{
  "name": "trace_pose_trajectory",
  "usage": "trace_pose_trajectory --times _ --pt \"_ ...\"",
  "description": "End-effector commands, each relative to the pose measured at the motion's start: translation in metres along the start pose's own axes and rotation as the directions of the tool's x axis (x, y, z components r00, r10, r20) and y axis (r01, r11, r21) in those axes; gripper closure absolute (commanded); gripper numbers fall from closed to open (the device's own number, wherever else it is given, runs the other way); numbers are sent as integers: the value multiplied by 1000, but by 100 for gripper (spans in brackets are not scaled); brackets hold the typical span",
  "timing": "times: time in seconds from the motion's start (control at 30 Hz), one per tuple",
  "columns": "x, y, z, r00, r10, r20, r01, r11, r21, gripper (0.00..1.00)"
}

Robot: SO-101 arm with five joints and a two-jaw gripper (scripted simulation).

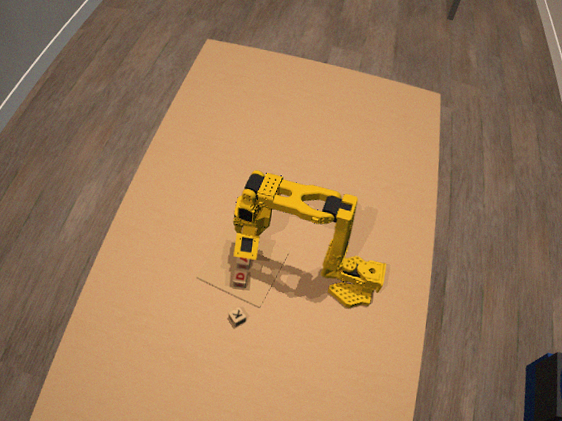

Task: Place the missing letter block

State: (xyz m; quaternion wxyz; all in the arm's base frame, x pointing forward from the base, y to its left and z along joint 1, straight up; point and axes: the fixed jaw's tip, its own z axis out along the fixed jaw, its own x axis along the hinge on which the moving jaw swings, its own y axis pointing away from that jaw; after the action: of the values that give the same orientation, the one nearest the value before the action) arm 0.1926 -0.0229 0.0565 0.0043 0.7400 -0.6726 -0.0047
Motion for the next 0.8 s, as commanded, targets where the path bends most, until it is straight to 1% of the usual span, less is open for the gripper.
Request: trace_pose_trajectory --times 0.0,0.33,0.6,0.77 --pt "2 -12 -16 1000 -6 -21 8 995 104 100" --pt "2 -12 -16 1000 -6 -21 8 995 104 100" --pt "3 -13 -11 1000 -5 -21 7 995 104 100" --pt "3 -13 -10 1000 -5 -21 7 995 104 100"
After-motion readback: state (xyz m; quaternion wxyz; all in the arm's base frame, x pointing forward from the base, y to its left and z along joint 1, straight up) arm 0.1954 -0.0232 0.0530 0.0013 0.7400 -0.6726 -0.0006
